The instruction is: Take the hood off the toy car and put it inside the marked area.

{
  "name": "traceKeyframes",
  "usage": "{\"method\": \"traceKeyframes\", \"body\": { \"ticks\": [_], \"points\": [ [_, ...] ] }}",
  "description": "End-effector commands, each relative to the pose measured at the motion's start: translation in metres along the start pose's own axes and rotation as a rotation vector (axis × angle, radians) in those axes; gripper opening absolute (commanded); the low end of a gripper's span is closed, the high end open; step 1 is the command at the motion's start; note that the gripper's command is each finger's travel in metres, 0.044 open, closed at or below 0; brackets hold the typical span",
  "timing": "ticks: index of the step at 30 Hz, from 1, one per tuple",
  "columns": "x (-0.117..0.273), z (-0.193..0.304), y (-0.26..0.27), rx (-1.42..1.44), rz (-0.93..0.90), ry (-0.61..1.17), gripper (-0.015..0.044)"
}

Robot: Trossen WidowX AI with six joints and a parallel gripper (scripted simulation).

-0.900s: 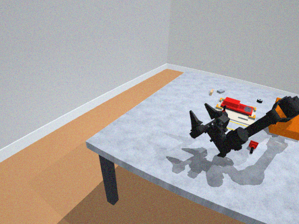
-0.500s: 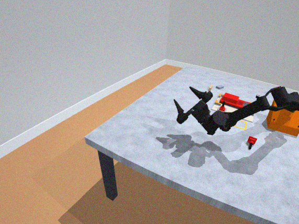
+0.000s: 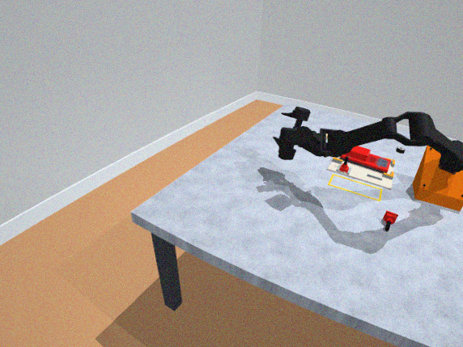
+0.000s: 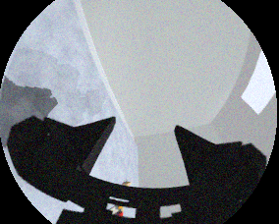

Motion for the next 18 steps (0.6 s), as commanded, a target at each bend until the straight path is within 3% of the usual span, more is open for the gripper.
{"method": "traceKeyframes", "body": {
  "ticks": [1,10,18],
  "points": [
    [-0.025,0.054,-0.033,0.105,-0.086,0.219,0.044],
    [-0.028,0.163,-0.104,0.116,-0.327,0.698,0.044],
    [0.021,0.239,-0.162,-0.157,-0.611,1.119,0.044]
  ]
}}
Point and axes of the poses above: the point midway between the two fingers, 35 mm back from their tips, its own x axis back along the fingers, its own y axis across the jaws, z = x × y, the point moved 5 cm from there along x, back along the fingers, and after that the axes turned 14 degrees about -x, right-handed, at the moved point
